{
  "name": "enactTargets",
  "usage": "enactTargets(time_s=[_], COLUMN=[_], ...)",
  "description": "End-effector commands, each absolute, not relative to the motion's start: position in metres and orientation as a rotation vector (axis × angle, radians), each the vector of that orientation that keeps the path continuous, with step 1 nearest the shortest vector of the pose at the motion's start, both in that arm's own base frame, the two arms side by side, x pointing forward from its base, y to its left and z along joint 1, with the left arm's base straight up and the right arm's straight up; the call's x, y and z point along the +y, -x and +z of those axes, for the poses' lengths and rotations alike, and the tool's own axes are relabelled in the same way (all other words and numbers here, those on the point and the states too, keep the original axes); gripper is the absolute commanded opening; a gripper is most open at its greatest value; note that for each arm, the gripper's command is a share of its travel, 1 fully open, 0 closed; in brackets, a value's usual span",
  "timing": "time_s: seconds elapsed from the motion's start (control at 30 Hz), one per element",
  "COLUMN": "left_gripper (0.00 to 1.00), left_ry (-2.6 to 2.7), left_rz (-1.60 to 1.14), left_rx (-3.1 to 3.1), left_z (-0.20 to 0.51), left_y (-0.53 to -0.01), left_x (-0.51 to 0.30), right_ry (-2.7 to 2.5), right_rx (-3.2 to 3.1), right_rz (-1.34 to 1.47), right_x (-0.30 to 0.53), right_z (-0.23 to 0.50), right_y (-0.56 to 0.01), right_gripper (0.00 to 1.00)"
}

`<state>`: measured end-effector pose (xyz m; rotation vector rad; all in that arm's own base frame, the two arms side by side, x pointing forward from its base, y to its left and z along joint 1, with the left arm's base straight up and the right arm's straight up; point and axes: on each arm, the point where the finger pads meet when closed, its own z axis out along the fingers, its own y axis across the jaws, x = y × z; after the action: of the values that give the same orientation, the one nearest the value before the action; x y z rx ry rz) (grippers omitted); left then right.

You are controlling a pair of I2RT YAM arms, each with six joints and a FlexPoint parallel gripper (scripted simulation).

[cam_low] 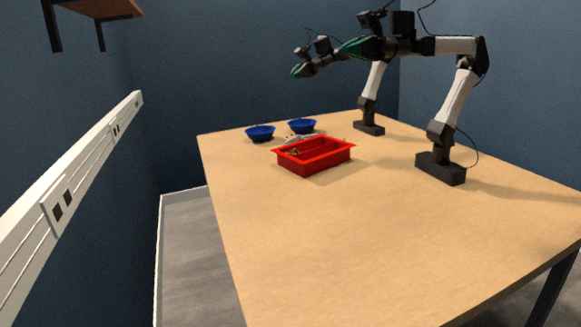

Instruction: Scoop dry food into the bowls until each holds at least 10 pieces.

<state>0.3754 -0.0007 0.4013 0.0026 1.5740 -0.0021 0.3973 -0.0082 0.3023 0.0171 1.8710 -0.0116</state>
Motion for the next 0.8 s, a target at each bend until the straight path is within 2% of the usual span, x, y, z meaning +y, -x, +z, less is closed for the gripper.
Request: enactTargets(time_s=[0.0, 0.4, 0.57, 0.6, 0.77], left_gripper=[0.28, 0.28, 0.28, 0.28, 0.28], left_ry=[0.016, -0.002, 0.015, 0.014, 0.011], left_rz=[0.006, -0.013, 0.005, 0.004, 0.001], left_rx=[1.578, 1.585, 1.582, 1.582, 1.582], left_z=[0.398, 0.396, 0.396, 0.396, 0.396], left_y=[-0.378, -0.378, -0.378, -0.378, -0.378], left_x=[0.003, -0.001, 0.003, 0.002, 0.002], right_ry=[-0.019, -0.01, -0.013, -0.007, -0.007], right_rx=[1.704, 1.507, 1.563, 1.495, 1.503], right_rz=[-0.015, -0.006, -0.009, -0.004, -0.004], right_x=[-0.006, -0.001, -0.002, -0.001, -0.001], right_z=[0.36, 0.427, 0.407, 0.432, 0.429], right_y=[-0.398, -0.374, -0.38, -0.368, -0.372], right_gripper=[0.35, 0.35, 0.35, 0.35, 0.35])
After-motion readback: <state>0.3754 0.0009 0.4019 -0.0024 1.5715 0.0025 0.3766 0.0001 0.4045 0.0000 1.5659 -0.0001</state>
